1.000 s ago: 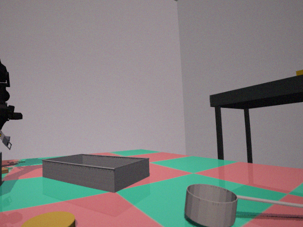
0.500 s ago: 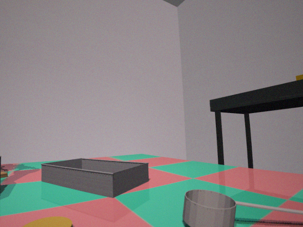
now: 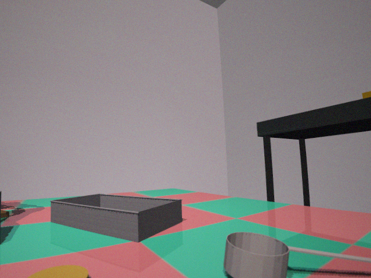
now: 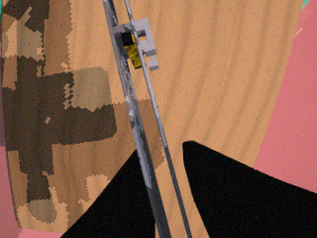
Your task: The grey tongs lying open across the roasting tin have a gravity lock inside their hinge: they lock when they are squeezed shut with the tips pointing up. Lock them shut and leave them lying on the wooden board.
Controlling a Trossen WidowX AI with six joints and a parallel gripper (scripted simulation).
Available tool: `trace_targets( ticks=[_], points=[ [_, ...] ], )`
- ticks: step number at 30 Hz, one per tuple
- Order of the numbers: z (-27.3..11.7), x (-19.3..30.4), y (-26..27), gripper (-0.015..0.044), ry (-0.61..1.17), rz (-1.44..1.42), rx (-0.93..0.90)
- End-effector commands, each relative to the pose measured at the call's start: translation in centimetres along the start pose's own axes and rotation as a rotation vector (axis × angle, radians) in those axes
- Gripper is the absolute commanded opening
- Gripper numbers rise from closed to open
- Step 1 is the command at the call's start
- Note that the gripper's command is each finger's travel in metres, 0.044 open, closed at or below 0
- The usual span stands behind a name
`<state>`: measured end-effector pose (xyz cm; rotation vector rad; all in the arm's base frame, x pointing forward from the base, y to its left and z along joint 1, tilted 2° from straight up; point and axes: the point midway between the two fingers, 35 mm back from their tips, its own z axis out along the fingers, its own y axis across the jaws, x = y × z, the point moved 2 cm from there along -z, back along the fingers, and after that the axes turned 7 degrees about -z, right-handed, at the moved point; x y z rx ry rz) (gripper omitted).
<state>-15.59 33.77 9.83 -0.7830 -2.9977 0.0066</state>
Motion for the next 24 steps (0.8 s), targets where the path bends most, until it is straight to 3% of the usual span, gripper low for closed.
trace_targets(
  ticks=[1,24],
  points=[
    [0.1,0.2,0.2,-0.015,0.045,-0.005,-0.002],
    [-0.3,0.3,3.3,-0.015,0.48,0.065,-0.078]
  ],
)
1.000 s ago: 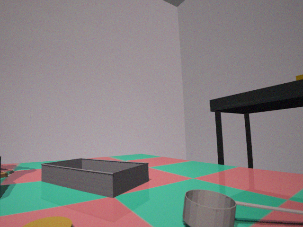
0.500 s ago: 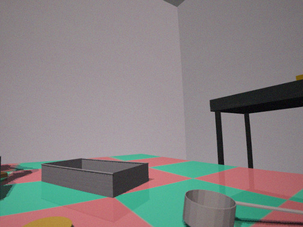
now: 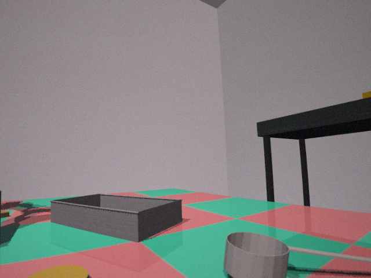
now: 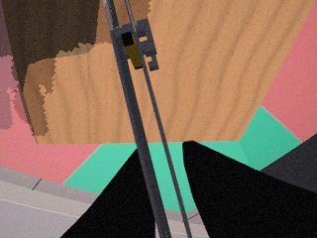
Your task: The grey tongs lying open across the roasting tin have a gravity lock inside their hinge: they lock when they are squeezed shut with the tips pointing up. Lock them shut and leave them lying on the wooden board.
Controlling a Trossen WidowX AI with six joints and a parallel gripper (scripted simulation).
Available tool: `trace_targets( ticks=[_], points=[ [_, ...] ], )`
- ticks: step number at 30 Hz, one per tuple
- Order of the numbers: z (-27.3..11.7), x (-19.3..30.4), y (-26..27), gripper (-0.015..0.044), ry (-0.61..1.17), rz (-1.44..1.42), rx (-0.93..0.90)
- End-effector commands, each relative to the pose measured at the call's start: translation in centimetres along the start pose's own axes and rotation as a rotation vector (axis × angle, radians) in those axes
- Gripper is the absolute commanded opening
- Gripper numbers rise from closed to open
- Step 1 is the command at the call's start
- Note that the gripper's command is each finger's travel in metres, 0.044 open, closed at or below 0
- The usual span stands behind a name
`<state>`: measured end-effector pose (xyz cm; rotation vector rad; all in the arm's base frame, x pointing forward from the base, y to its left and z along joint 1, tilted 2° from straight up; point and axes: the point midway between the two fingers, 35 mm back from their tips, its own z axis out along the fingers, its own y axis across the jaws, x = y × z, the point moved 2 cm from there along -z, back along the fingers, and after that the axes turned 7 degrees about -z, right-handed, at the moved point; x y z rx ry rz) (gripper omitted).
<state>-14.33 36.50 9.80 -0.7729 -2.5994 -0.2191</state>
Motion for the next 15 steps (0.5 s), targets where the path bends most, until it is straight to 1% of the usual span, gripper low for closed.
trace_targets(
  ticks=[1,8,15],
  points=[
    [-0.43,-0.1,0.91,-0.015,0.086,0.008,-0.029],
    [-0.95,-0.33,1.35,-0.015,0.218,-0.003,-0.056],
    [-1.17,-0.52,1.47,-0.015,0.261,-0.016,-0.066]
  ],
)
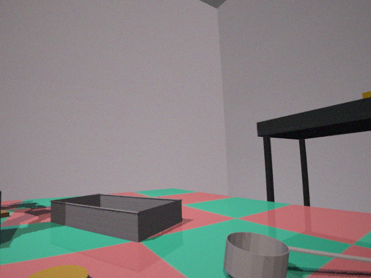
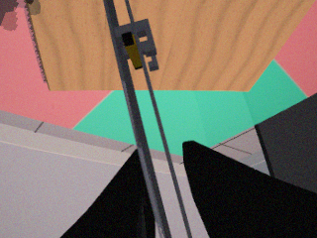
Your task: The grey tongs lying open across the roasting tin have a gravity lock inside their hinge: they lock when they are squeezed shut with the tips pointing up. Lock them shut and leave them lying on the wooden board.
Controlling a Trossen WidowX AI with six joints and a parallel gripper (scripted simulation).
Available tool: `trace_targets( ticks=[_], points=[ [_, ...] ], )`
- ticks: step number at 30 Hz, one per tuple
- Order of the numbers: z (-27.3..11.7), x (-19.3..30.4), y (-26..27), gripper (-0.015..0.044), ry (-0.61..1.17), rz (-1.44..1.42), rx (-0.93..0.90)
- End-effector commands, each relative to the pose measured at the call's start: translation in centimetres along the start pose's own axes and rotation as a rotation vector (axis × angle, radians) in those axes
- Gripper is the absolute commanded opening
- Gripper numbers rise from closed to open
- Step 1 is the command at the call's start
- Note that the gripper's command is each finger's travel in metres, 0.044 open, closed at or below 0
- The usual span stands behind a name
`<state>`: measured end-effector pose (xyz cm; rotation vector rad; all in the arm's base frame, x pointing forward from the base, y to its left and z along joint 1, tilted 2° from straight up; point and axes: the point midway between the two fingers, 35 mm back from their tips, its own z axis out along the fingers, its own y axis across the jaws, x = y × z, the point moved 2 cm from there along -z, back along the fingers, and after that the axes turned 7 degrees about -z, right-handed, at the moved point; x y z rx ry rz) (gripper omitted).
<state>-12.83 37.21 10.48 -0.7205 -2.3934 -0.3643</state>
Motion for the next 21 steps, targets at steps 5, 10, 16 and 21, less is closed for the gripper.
trace_targets(
  ticks=[5,10,16,21],
  points=[
    [-0.34,-0.12,0.16,-0.015,0.061,-0.028,-0.017],
    [-0.45,-0.11,0.09,-0.015,0.09,-0.059,-0.025],
    [-0.63,-0.39,-0.2,-0.015,0.162,-0.061,-0.028],
    [-0.98,-0.8,-0.71,-0.015,0.242,-0.052,-0.028]
  ],
)
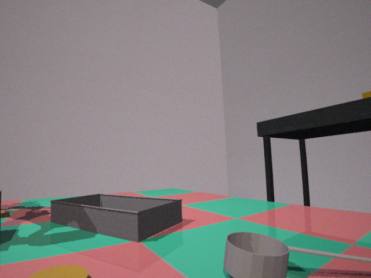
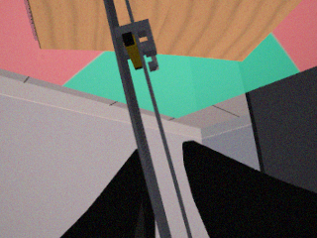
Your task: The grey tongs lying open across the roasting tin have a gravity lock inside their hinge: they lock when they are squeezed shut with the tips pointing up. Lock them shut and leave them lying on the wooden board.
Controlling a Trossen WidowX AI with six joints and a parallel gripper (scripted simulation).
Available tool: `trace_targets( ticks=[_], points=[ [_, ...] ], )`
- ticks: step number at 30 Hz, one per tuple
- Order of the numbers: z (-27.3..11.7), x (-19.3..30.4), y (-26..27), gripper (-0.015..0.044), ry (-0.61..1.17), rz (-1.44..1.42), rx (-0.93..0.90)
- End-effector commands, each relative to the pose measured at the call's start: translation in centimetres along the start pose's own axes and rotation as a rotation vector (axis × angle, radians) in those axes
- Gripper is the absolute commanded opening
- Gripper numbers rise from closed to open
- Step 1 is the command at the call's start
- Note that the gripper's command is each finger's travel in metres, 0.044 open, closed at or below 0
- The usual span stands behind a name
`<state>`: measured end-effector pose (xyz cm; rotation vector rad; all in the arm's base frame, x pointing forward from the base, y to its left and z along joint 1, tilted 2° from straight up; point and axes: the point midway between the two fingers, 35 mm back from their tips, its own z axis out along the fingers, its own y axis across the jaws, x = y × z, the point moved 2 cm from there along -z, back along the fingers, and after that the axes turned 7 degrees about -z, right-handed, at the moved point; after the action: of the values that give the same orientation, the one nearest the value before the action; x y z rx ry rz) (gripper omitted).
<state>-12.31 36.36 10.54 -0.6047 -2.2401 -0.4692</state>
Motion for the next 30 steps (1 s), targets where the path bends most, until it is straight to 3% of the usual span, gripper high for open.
trace_targets(
  ticks=[1,21,30],
  points=[
    [-0.5,-0.1,-0.4,-0.015,0.07,0.008,-0.001],
    [-3.4,-1.8,-4.0,-0.015,0.363,0.04,0.032],
    [-3.6,-1.9,-4.2,-0.015,0.372,0.04,0.034]
  ],
)
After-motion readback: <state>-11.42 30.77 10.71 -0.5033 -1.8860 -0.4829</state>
